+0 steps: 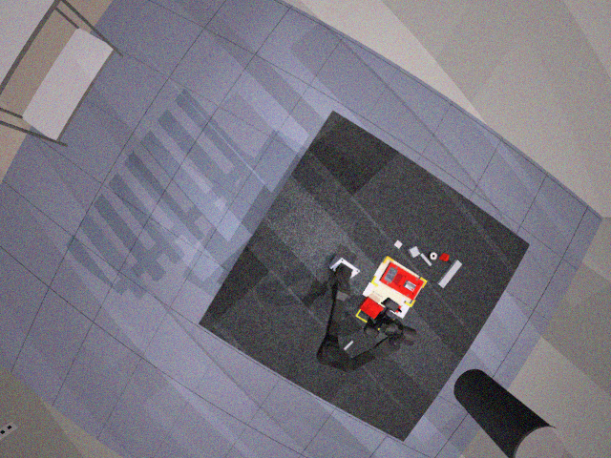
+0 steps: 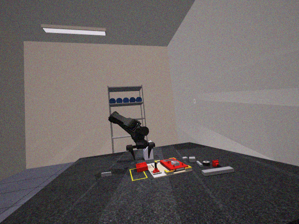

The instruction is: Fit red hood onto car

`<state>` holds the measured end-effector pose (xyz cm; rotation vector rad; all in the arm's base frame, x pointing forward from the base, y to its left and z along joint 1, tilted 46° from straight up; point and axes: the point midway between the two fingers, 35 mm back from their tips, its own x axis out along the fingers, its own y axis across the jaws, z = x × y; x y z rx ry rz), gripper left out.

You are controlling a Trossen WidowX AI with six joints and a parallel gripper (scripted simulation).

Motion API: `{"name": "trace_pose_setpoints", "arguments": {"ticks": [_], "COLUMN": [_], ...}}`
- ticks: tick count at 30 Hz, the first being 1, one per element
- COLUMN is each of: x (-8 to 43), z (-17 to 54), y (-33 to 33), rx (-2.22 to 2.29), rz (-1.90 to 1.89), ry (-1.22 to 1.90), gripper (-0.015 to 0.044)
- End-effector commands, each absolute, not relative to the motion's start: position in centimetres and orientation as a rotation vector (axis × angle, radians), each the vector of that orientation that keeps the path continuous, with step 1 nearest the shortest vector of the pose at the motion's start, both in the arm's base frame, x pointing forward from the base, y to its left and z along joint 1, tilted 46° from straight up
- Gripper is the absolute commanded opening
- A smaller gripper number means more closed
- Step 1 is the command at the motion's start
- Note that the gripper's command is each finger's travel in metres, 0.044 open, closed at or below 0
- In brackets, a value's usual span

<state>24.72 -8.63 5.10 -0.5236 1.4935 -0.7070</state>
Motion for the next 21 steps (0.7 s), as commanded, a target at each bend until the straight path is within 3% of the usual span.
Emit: {"name": "trace_pose_setpoints", "arguments": {"ticks": [1,21], "x": [24.4,24.1], "z": [4.8,3.6], "y": [-9.0,-10.5], "rx": [-0.530,-0.532], "rz": [-0.710,-0.711], "ry": [1.503,1.503], "gripper": [0.0440,0.0440]}}
